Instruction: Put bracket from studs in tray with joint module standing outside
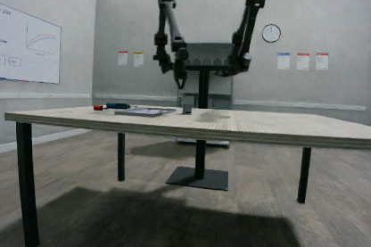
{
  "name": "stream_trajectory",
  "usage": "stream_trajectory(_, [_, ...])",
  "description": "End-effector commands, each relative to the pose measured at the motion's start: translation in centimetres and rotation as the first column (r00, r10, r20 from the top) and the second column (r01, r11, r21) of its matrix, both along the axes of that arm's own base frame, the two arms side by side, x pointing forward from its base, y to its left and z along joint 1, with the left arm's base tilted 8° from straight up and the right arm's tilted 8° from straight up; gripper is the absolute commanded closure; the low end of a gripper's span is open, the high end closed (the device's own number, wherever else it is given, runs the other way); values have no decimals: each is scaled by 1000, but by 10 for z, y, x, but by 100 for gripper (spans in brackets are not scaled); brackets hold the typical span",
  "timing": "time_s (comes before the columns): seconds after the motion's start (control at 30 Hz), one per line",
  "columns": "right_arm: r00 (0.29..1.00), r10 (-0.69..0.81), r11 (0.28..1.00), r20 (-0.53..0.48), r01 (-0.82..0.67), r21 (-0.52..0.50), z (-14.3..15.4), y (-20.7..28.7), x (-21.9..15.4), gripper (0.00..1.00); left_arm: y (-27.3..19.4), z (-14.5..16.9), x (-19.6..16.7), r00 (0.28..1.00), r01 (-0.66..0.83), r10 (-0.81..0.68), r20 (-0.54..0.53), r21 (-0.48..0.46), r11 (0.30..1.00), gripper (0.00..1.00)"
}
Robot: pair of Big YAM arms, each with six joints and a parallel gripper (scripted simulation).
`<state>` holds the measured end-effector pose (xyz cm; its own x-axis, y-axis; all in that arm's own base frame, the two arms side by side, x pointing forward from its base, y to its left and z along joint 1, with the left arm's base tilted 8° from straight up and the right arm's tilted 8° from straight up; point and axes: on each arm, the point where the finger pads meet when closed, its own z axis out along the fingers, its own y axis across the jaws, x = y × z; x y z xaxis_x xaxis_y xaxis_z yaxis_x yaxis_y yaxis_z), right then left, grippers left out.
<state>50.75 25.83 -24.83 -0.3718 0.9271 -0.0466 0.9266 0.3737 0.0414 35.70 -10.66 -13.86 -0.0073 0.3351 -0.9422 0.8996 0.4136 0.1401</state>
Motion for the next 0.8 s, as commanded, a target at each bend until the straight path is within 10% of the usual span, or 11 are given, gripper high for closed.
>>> stream_trajectory(0.0, [993, -116, 993, 13, 117, -30, -25, 24, -31, 71, -7, 22, -7, 1000, 10, -10, -17, -5, 1000, 0])
stream_trajectory(0.77, [993, -103, 993, 64, 107, -57, -70, 40, -38, 73, -5, 18, -12, 1000, 6, -6, -23, -1, 1000, 0])
